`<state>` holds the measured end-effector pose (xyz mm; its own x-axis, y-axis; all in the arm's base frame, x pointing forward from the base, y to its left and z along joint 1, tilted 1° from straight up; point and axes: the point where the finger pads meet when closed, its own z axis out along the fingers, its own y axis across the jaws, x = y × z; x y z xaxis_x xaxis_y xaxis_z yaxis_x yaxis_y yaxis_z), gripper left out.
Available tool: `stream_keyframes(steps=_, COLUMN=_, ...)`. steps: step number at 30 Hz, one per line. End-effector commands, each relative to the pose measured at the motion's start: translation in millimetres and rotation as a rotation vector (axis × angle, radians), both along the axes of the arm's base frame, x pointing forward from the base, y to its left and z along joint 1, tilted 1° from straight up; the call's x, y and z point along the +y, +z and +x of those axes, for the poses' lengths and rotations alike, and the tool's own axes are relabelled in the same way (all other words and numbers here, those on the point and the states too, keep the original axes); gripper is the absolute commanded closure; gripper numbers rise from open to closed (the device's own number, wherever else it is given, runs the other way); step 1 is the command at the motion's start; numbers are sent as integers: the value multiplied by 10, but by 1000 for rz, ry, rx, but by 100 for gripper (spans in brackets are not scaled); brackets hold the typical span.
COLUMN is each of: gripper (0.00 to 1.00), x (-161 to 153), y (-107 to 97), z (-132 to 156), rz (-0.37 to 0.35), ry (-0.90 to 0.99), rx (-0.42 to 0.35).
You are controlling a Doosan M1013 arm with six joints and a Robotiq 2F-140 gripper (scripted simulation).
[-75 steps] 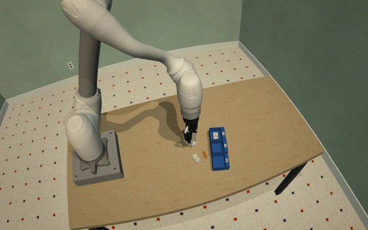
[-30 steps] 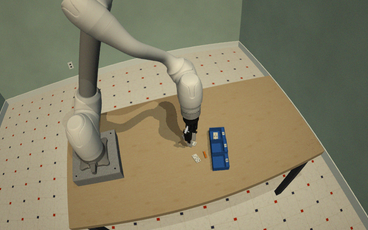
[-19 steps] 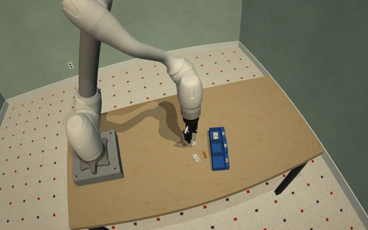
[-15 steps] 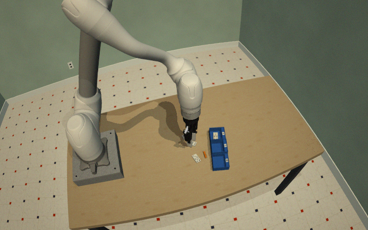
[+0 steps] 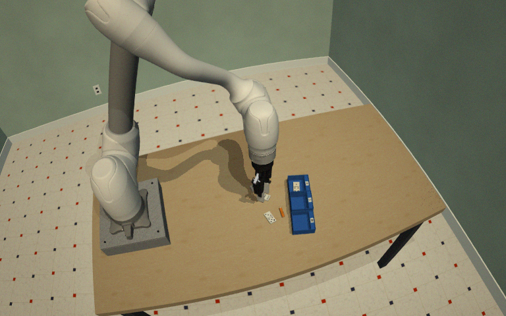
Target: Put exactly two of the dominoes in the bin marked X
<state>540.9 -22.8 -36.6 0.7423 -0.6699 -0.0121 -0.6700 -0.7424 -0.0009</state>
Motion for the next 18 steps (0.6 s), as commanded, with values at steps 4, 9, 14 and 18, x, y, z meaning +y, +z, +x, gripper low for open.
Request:
stream_keyframes(steps=4, gripper=75, x=5, y=-22, z=11, rz=2, ry=0, rx=0)
stream_keyframes(steps=9, gripper=75, x=4, y=-22, z=16, rz=2, ry=0, rx=0)
stream_keyframes(steps=14, gripper=75, x=3, y=-22, z=20, rz=2, ry=0, rx=0)
stream_keyframes(steps=18, gripper=75, x=3, y=-22, z=24, rz=2, ry=0, rx=0)
